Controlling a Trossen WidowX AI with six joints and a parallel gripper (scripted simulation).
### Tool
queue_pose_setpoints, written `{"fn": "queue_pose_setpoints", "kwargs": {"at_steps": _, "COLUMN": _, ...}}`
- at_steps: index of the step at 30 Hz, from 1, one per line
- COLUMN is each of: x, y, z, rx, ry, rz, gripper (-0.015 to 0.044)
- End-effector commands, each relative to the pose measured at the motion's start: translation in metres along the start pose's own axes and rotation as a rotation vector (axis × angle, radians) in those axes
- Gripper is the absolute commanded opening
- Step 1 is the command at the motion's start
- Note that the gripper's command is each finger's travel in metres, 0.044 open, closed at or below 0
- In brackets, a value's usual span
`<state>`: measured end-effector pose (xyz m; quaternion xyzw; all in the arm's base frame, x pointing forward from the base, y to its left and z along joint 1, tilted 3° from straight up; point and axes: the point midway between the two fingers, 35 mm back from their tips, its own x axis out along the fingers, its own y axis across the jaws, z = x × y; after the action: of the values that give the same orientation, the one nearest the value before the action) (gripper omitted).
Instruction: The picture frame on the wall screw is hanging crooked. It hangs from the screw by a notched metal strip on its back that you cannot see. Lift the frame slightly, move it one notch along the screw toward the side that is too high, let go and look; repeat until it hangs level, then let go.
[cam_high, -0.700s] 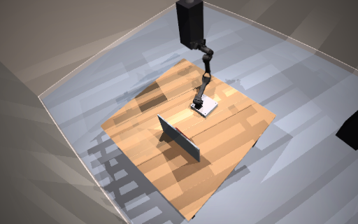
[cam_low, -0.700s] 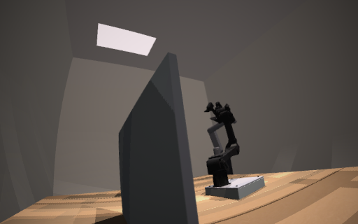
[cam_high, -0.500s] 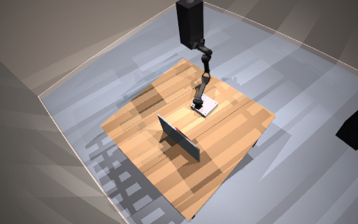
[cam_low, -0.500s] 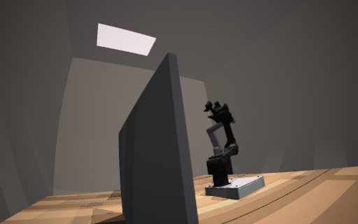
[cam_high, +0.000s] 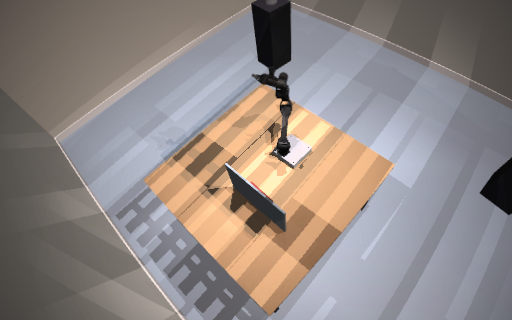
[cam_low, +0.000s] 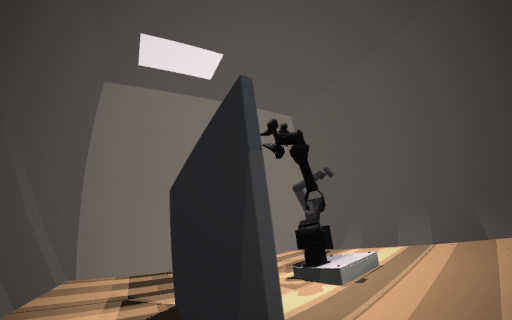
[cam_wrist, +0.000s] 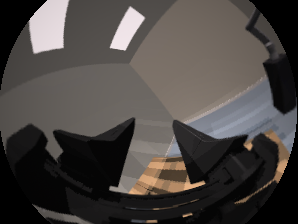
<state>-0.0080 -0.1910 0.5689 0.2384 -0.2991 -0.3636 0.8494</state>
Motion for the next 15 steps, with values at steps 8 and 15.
{"fn": "queue_pose_setpoints", "kwargs": {"at_steps": 8, "x": -0.017, "y": 0.110, "z": -0.110, "rx": 0.144, "ry": 0.166, "rz": 0.196, "gripper": 0.0260}}
{"fn": "queue_pose_setpoints", "kwargs": {"at_steps": 15, "x": -0.066, "y": 0.164, "z": -0.205, "rx": 0.318, "ry": 0.384, "rz": 0.279, "gripper": 0.0260}}
